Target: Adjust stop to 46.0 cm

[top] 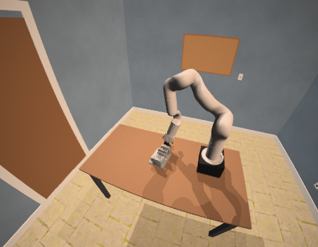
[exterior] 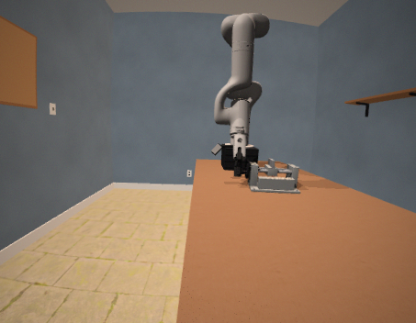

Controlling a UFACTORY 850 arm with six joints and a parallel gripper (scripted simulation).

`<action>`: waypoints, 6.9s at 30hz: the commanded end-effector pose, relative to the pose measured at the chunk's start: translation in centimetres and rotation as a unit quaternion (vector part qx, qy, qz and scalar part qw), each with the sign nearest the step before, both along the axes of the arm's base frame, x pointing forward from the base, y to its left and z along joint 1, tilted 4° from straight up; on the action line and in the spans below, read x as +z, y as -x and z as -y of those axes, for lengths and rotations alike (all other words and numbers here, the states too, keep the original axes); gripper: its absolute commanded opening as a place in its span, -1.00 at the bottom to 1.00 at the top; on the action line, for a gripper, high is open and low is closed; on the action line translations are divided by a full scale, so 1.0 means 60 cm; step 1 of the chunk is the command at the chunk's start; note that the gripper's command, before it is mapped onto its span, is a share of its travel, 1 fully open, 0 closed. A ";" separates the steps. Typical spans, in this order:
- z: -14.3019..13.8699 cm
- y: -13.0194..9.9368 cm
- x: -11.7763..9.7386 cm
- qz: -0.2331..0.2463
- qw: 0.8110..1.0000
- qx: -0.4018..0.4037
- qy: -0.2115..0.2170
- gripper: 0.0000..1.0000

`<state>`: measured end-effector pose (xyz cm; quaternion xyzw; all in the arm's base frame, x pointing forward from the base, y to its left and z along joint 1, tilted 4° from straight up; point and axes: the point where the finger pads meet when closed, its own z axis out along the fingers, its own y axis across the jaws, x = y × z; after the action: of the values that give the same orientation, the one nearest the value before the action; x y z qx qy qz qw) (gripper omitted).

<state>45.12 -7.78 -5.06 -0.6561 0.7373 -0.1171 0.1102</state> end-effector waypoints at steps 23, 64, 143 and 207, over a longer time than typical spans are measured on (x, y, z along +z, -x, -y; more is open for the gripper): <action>0.000 0.003 -0.008 0.001 1.000 0.000 0.000 -0.88; -0.005 0.045 -0.032 0.001 1.000 0.000 0.000 -0.88; 0.000 0.006 0.044 0.001 1.000 0.000 0.000 -0.88; -0.010 0.090 0.031 0.001 1.000 0.000 0.000 -0.88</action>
<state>39.51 -7.14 -3.86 -0.6562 0.7374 -0.1166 0.1098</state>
